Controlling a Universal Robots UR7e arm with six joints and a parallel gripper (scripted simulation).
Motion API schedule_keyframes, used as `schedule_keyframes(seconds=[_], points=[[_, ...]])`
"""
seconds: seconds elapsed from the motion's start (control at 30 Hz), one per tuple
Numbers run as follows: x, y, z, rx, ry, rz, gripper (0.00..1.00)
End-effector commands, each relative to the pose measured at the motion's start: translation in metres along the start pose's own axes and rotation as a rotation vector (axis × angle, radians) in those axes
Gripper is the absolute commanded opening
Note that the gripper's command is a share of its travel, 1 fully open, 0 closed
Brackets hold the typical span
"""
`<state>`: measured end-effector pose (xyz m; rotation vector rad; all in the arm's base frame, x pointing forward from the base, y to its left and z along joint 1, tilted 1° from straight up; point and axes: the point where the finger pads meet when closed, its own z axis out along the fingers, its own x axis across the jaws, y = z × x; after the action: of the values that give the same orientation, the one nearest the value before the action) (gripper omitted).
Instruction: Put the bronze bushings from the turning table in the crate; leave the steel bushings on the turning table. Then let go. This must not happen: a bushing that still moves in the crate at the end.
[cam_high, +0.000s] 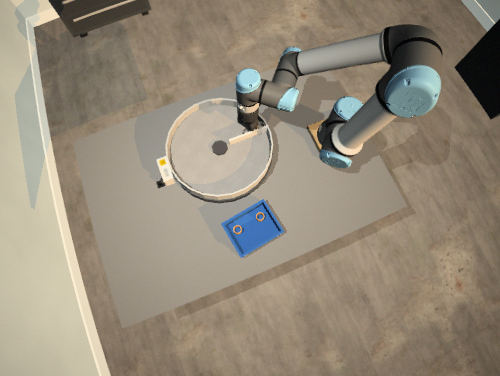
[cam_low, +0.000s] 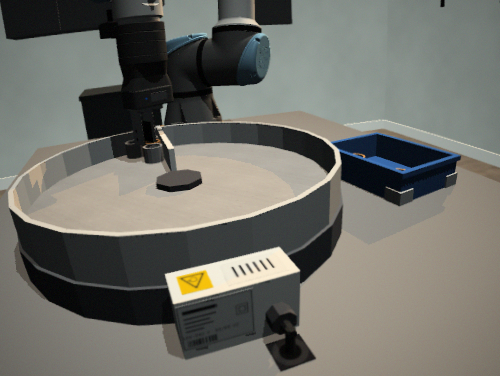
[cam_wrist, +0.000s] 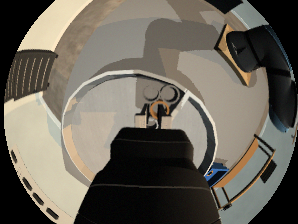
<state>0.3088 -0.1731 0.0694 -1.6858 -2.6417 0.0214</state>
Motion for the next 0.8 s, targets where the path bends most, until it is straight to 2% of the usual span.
schedule_keyframes(seconds=[0.0, 0.77], points=[[-0.0005, 0.0002, 0.0008, -0.001, -0.002, 0.0, 0.4], [-0.0006, 0.0002, 0.0076, -0.001, -0.002, 0.0, 0.4]])
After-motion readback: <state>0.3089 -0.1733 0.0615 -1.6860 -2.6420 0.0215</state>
